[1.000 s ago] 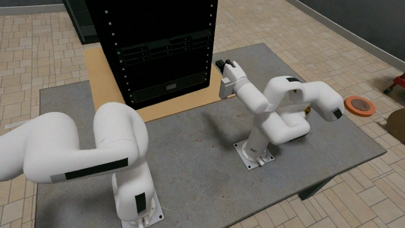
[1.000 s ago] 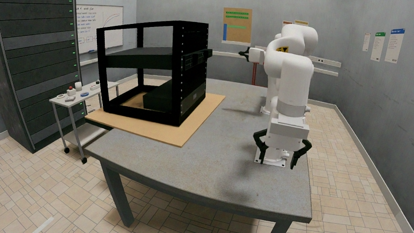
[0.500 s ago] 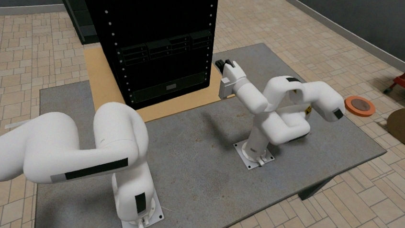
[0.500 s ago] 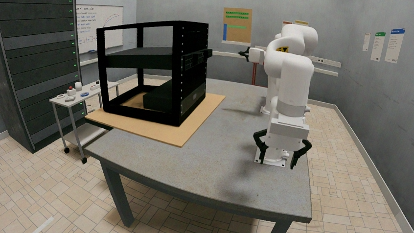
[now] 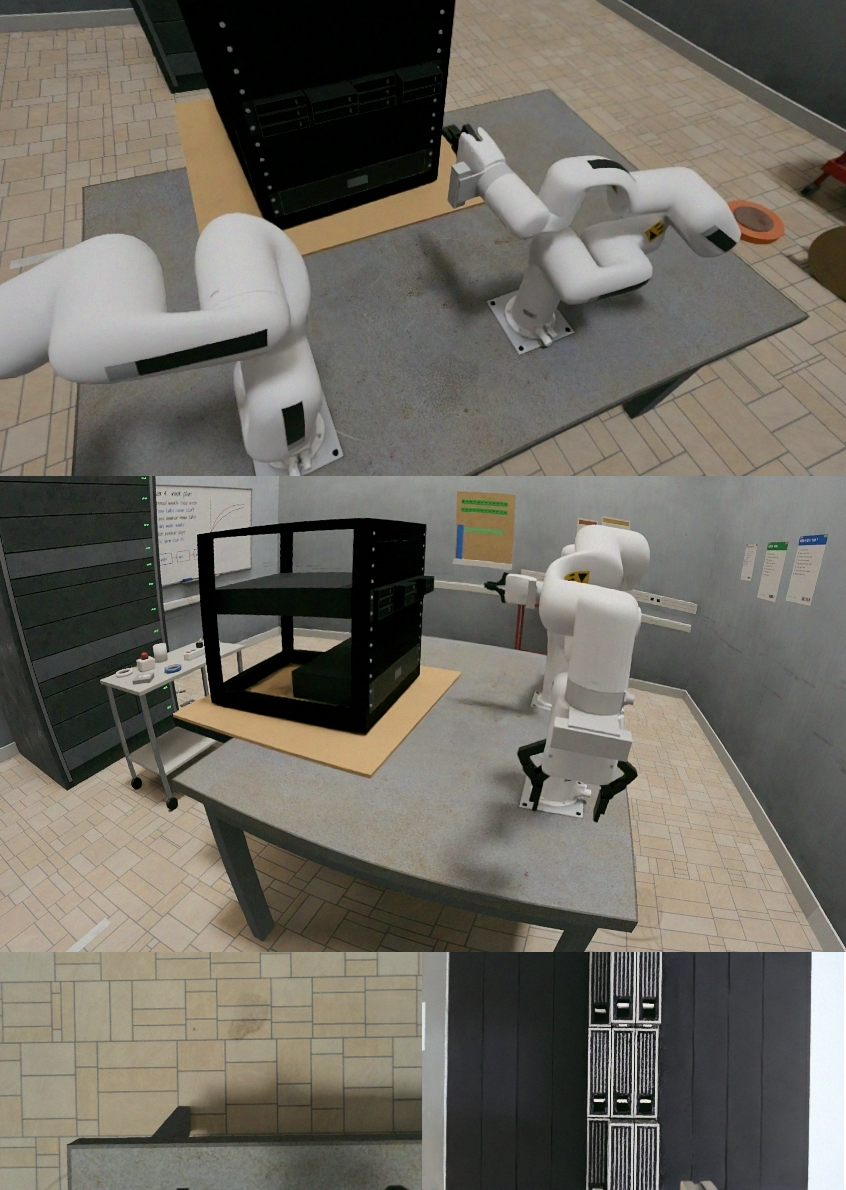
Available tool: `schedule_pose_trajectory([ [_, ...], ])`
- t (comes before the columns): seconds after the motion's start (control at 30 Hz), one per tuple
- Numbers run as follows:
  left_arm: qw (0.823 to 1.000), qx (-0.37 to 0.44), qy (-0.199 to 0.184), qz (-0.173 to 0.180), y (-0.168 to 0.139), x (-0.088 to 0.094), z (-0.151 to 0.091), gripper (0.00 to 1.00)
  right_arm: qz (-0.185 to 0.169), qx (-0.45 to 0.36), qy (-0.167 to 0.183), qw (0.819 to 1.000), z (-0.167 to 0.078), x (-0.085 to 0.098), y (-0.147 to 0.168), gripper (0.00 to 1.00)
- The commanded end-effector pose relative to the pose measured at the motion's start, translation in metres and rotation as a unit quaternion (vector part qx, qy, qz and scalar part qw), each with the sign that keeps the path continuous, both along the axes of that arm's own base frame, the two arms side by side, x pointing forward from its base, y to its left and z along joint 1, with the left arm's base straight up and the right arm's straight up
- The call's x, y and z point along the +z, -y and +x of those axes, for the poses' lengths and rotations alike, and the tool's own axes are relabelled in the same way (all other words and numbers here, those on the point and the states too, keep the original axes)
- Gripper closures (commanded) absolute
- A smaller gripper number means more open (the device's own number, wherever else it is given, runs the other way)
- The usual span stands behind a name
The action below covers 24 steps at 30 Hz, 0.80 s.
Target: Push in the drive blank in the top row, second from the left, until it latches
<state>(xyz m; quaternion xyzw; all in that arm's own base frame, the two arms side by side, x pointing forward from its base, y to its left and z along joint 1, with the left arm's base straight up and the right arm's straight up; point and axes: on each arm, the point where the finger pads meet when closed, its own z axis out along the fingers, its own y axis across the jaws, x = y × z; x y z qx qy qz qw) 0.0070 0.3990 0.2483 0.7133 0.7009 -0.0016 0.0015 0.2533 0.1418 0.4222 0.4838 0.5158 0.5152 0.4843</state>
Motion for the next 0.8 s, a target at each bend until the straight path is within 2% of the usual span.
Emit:
schedule_pose_trajectory([
  [0.0,1.0,0.0,0.0,0.002,-0.001,0.002,0.0,0.0,0.002,0.004,0.0,1.0,0.011,0.002,-0.013,1.0],
  [0.37,1.0,0.0,0.0,0.002,-0.001,0.002,0.0,0.0,0.002,0.004,0.001,1.0,0.042,0.0,-0.06,1.0],
  [0.43,1.0,0.0,0.0,0.002,-0.001,0.002,0.0,0.0,0.002,0.004,0.001,1.0,0.042,0.0,-0.06,1.0],
  [0.77,1.0,0.0,0.0,0.002,-0.001,0.002,0.0,0.0,0.002,0.004,0.001,1.0,0.075,-0.001,-0.111,1.0],
])
